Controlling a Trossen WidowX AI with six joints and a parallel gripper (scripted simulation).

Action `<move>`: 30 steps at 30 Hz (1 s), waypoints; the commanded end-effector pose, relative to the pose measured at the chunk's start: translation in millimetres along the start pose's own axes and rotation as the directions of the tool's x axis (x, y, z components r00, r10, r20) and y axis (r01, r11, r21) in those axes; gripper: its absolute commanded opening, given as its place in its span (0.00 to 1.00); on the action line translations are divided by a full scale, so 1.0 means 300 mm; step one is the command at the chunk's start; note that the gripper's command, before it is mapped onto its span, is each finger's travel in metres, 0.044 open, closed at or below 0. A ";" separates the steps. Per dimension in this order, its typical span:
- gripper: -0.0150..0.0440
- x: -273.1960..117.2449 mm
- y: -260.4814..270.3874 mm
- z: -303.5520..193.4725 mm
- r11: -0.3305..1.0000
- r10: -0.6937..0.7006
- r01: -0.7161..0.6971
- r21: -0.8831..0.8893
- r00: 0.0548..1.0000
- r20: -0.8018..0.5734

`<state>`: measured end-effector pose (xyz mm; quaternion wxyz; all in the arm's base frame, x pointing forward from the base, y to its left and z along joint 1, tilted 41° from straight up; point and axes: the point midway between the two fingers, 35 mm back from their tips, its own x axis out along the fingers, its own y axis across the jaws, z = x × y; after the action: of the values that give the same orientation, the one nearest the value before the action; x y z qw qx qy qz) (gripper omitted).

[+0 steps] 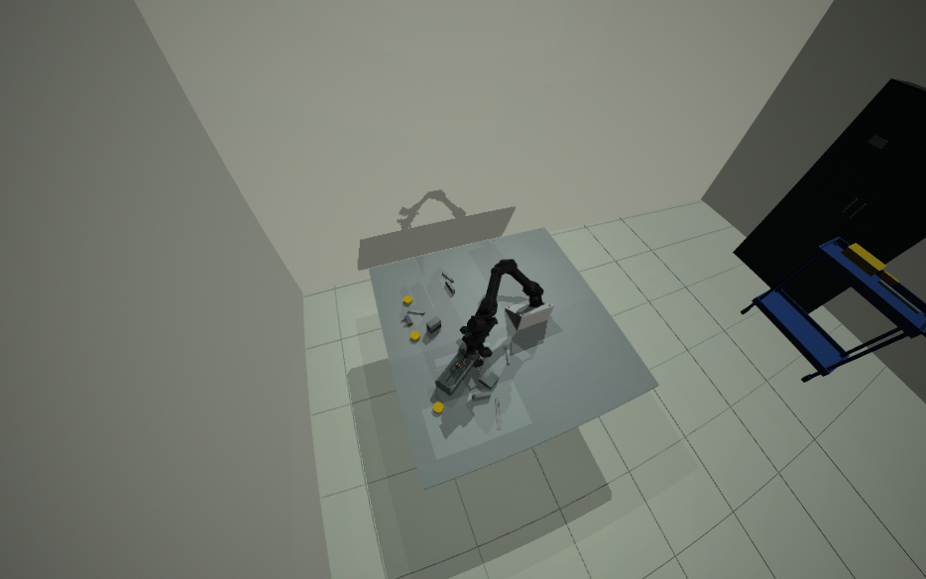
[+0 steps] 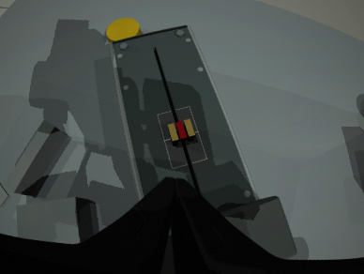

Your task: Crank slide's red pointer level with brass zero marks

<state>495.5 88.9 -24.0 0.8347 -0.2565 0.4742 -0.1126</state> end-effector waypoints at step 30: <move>0.47 0.000 0.000 0.000 1.000 0.000 0.000 0.000 1.000 0.000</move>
<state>495.5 88.8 -24.0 0.8346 -0.2566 0.4742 -0.1127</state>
